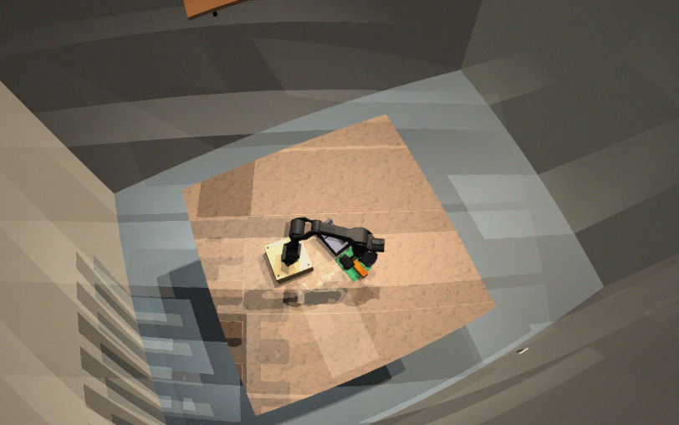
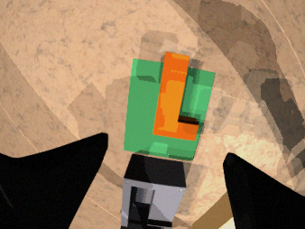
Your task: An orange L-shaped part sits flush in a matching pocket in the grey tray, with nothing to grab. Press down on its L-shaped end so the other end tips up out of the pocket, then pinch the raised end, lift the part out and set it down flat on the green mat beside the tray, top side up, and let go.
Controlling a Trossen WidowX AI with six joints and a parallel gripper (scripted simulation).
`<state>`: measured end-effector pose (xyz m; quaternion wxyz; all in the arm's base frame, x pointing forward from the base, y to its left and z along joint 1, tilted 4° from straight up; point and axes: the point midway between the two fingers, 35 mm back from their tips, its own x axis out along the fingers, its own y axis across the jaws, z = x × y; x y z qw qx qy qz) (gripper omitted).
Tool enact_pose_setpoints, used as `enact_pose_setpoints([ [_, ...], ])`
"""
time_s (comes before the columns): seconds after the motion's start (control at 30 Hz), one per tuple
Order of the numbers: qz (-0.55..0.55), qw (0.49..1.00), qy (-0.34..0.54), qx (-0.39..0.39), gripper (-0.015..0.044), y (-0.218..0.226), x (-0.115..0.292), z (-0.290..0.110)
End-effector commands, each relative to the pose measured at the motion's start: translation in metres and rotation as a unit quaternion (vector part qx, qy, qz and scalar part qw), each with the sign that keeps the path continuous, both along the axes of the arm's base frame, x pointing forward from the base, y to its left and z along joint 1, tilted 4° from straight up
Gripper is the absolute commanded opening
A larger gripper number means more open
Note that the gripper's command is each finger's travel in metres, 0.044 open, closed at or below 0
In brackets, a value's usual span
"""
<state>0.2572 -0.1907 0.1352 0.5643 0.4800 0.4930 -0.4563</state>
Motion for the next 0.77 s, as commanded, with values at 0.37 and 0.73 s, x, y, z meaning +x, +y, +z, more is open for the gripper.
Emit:
enact_pose_setpoints([
  [0.37,0.000,1.000,-0.004,-0.003,0.0400,0.0009,-0.0017,0.0124],
  [0.73,0.000,1.000,-0.004,-0.003,0.0400,0.0009,-0.0017,0.0124],
])
